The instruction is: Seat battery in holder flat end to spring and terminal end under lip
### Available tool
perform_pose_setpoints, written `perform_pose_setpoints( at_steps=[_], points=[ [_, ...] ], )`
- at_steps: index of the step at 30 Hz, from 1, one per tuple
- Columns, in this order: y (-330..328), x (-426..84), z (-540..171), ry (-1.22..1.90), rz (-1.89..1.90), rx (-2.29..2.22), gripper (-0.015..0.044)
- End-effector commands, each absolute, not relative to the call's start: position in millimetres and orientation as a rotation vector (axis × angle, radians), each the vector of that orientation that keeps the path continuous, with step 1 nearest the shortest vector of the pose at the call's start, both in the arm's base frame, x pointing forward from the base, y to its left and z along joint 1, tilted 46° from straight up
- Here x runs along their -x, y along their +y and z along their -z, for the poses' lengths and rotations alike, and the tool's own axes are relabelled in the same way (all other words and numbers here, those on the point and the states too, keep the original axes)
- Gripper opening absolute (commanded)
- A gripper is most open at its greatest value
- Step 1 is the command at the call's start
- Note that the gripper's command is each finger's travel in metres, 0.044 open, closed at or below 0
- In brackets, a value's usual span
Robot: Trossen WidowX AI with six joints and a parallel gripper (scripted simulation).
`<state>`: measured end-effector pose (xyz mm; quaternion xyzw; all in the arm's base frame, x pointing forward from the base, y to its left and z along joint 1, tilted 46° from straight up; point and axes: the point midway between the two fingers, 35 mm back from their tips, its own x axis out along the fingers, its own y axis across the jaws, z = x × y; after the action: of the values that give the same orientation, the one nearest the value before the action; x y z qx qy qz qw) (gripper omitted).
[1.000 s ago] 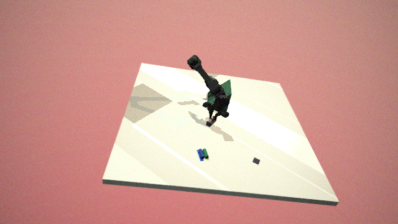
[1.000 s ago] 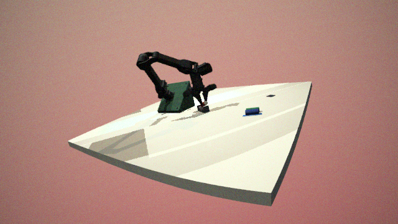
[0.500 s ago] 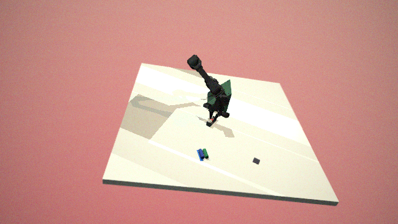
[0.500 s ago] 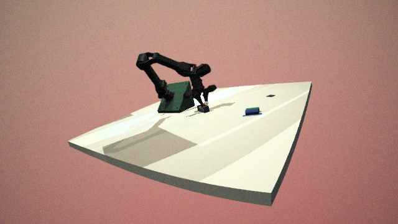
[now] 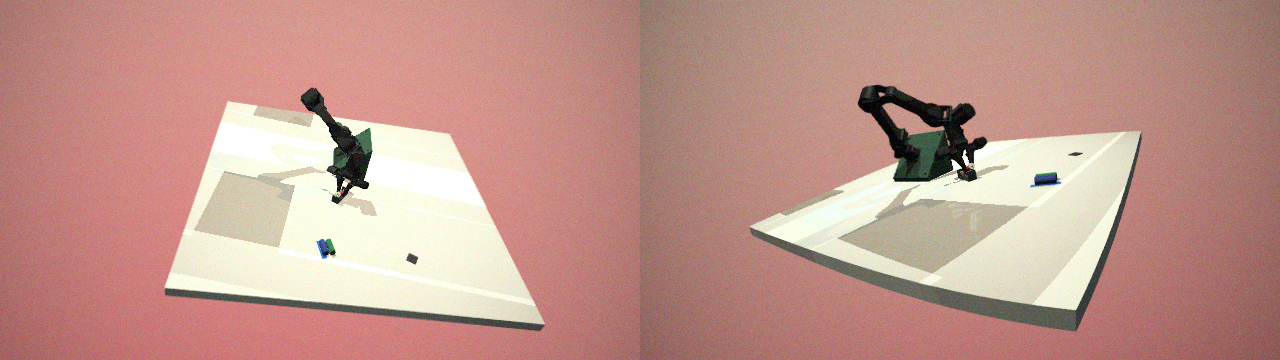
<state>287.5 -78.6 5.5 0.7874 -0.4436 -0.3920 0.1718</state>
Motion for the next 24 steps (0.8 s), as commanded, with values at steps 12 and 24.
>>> perform_pose_setpoints(
  at_steps=[12,24],
  points=[
    [-82.9,-278.9,-7.0,-1.232,1.061,-2.250,0.0074],
    [-78.9,-268.1,-0.2,-1.227,1.062,-2.252,0.0074]
  ],
)
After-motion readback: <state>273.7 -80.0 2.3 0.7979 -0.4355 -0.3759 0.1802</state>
